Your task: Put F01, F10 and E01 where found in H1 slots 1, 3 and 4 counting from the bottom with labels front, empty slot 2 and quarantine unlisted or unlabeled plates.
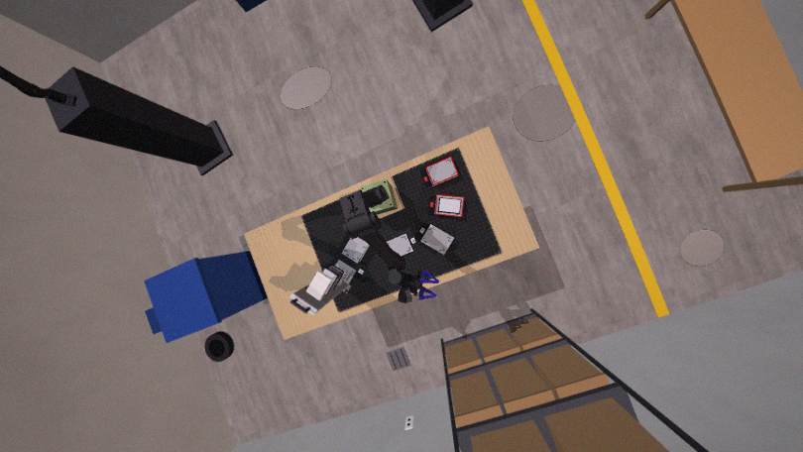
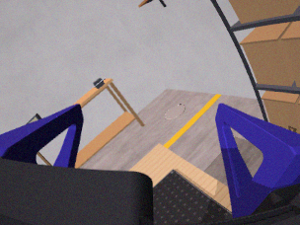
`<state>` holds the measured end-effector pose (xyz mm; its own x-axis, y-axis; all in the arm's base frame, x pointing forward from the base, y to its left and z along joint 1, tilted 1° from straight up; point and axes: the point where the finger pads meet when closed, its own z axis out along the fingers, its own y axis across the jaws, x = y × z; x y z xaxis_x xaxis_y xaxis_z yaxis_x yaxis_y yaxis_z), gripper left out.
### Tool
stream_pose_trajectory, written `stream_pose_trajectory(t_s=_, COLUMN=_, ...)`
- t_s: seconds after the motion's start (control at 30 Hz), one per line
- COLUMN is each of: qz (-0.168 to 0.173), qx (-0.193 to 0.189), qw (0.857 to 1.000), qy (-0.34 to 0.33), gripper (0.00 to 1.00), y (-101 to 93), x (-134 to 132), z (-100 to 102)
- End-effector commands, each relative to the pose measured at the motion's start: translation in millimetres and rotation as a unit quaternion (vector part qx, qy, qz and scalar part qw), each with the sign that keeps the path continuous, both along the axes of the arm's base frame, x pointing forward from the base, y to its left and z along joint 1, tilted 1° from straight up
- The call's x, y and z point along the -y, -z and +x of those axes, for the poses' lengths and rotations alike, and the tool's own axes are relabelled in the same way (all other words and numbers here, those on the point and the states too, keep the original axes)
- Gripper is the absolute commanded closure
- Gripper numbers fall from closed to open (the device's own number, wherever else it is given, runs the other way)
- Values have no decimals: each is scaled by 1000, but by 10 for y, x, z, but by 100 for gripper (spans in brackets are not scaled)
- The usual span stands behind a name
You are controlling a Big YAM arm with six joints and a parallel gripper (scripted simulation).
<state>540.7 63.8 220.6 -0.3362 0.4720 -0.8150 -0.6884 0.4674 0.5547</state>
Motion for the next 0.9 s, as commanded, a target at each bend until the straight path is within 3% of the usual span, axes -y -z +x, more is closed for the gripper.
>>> stream_pose_trajectory(t_s=0.0, qz=-1, qx=5, qw=1000, qy=0, gripper=0, y=-43, x=2, z=6)
stream_pose_trajectory(t_s=0.53, qz=-1, qx=5, qw=1000, qy=0, gripper=0, y=-43, x=2, z=6)
stream_pose_trajectory(t_s=0.57, qz=-8, qx=13, qw=1000, qy=12, gripper=100, y=-172, x=14, z=27)
stream_pose_trajectory(t_s=0.87, qz=-26, qx=-80, qw=993, qy=82, gripper=100, y=52, x=109, z=163)
